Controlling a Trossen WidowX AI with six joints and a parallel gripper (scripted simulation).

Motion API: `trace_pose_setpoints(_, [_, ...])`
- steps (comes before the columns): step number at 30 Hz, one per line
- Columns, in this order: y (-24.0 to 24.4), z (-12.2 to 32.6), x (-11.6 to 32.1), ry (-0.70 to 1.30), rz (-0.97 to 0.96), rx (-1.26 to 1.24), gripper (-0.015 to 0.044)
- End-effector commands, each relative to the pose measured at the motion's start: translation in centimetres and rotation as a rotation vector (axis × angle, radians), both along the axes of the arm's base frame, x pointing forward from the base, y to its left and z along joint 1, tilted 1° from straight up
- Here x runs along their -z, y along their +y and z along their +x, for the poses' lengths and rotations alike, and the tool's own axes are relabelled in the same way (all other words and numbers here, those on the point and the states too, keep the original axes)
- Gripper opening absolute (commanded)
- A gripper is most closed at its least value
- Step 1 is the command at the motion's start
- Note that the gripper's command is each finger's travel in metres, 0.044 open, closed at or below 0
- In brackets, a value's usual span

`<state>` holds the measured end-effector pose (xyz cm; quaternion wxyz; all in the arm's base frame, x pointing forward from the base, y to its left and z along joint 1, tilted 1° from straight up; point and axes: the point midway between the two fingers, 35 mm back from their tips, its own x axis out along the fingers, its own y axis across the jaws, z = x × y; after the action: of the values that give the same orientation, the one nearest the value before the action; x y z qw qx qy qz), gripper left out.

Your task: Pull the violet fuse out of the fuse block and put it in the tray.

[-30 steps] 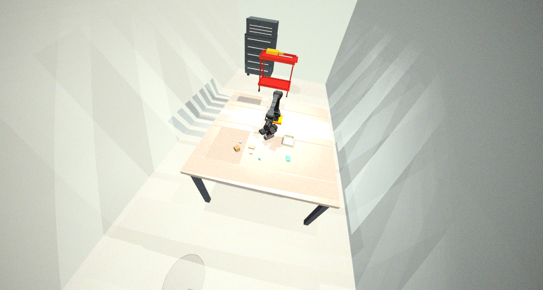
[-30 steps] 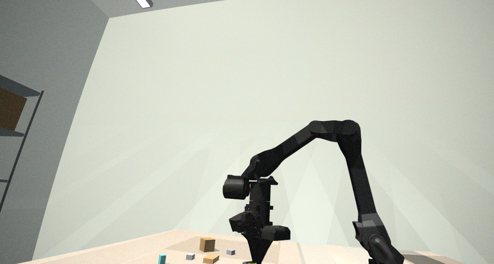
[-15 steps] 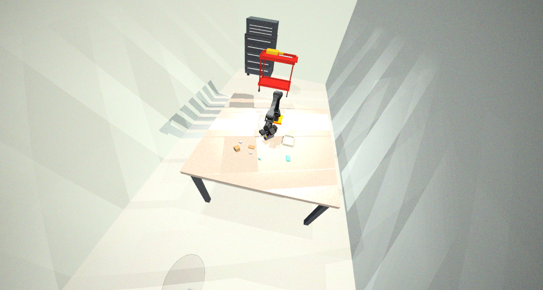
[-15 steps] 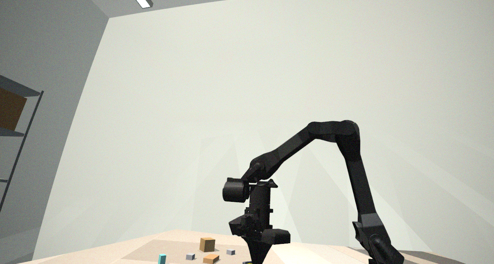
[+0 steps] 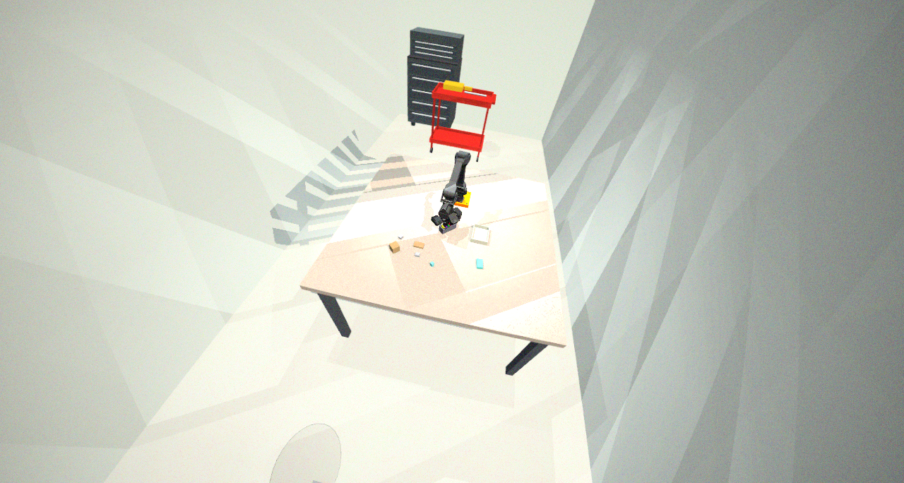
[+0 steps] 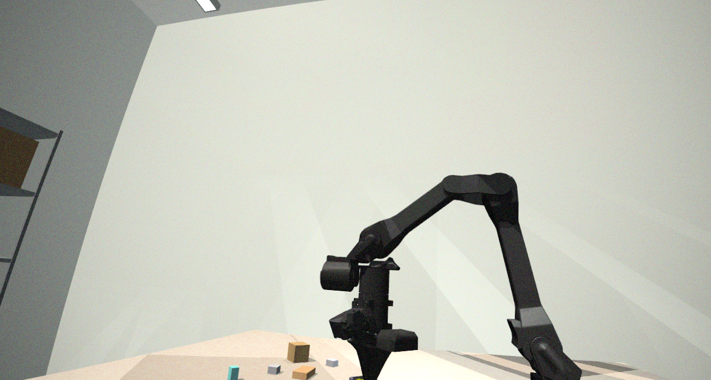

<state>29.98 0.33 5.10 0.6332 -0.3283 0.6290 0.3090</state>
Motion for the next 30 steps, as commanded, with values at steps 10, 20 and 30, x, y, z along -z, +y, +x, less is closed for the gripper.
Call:
trace_pose_setpoints(10, [0.0, 0.0, -0.6, 0.0, 0.001, -0.001, 0.0])
trace_pose_setpoints(20, [0.0, 0.0, -1.1, 0.0, 0.001, -0.001, 0.0])
trace_pose_setpoints(30, [0.1, 0.0, -1.6, 0.0, 0.002, -0.001, 0.0])
